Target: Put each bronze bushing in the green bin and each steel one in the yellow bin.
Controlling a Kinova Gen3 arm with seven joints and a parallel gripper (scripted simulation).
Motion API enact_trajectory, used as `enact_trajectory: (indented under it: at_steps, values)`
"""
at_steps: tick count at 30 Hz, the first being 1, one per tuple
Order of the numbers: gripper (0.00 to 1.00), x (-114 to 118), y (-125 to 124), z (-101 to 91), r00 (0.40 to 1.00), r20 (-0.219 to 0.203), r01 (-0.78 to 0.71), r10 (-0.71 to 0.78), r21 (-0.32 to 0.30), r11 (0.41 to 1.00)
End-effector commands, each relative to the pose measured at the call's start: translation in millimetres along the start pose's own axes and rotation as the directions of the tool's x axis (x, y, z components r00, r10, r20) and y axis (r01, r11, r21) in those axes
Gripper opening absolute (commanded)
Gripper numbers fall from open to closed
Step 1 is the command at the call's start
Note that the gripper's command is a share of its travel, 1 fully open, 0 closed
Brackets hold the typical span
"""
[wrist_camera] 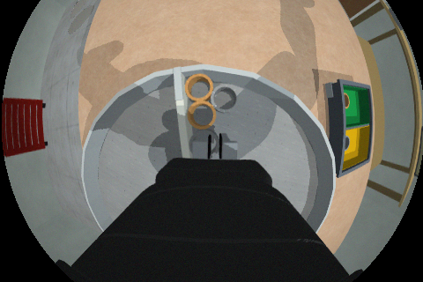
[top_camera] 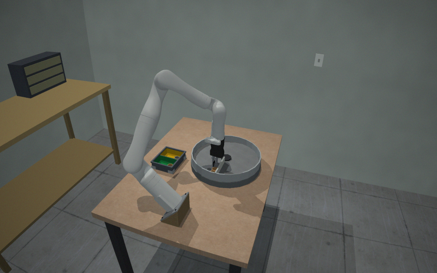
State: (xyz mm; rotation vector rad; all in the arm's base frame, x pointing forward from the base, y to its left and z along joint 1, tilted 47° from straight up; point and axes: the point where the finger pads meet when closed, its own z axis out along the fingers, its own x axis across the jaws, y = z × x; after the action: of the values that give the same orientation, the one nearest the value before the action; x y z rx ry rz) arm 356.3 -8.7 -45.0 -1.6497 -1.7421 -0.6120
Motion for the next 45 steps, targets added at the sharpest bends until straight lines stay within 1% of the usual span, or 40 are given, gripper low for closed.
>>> enact_trajectory:
  at_steps: [1, 45]
  values:
    - [0.00, 0, 1, -1.3, 1.000, 0.002, 0.000, 0.000, -0.002, 1.000]
    - [0.00, 0, 0, -13.3, 1.000, 0.002, 0.000, 0.000, -0.002, 1.000]
